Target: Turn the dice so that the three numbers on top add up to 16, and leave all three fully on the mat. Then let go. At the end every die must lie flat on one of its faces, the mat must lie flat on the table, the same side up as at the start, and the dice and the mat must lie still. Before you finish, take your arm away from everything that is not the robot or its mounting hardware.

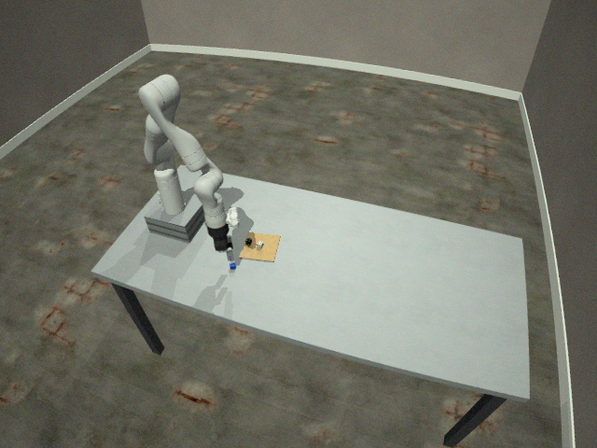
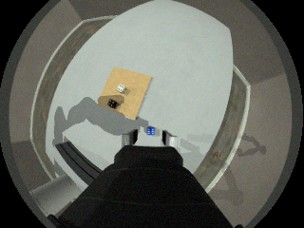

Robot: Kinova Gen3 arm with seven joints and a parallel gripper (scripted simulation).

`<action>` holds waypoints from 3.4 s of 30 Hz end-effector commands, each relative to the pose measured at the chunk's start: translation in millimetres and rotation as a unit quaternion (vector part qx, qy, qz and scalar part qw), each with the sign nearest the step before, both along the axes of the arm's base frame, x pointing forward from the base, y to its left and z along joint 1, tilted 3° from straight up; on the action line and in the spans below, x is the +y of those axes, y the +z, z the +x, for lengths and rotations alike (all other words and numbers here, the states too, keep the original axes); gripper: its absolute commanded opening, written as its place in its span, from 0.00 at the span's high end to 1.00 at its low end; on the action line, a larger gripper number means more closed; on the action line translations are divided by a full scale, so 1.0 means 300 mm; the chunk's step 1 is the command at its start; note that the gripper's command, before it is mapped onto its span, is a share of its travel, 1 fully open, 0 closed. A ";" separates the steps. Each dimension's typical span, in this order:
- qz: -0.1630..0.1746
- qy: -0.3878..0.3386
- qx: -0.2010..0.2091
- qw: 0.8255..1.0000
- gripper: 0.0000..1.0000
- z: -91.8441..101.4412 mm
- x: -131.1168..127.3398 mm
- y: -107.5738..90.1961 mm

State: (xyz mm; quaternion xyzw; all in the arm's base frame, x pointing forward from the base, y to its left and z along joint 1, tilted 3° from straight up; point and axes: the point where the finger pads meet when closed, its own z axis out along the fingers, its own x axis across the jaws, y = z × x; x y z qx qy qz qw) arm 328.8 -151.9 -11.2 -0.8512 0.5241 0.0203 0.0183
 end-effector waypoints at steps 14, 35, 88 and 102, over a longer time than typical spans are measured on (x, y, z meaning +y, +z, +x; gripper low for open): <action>0.000 0.008 -0.002 1.000 0.30 0.000 -0.004 0.002; 0.000 0.008 -0.002 1.000 0.30 0.000 -0.004 0.002; 0.001 0.008 -0.001 1.000 0.30 -0.002 0.000 -0.122; 0.001 0.008 -0.001 1.000 0.30 -0.002 0.002 -0.164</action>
